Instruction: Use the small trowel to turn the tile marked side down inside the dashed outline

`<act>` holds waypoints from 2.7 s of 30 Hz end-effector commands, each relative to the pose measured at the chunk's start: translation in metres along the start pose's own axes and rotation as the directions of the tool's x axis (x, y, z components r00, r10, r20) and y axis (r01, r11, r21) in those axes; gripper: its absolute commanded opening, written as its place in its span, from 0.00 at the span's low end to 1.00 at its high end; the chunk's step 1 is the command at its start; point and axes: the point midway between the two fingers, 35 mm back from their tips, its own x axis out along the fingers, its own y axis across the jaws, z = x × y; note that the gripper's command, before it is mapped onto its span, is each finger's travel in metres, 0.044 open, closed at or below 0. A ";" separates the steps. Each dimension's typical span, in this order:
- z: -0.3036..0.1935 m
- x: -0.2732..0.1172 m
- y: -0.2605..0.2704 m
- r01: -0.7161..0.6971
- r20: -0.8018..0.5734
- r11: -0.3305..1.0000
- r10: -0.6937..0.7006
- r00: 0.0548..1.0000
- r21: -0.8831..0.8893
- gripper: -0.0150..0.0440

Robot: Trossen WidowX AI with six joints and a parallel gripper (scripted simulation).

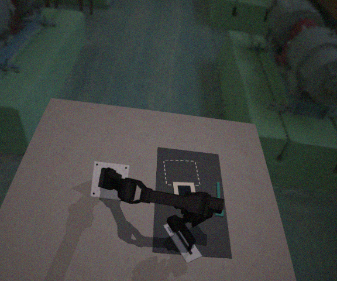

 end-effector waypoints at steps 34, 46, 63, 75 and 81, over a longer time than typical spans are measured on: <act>0.001 0.026 0.002 -0.004 -0.003 1.000 0.004 1.000 -0.005 0.47; 0.000 0.026 0.002 -0.004 -0.003 0.998 0.004 1.000 0.068 0.47; 0.000 0.026 0.002 -0.004 -0.003 0.990 0.004 1.000 0.141 0.71; 0.000 0.026 0.002 -0.004 -0.003 0.990 0.004 1.000 0.141 0.71; 0.001 -0.011 0.001 -0.004 0.000 0.990 0.004 1.000 0.141 0.71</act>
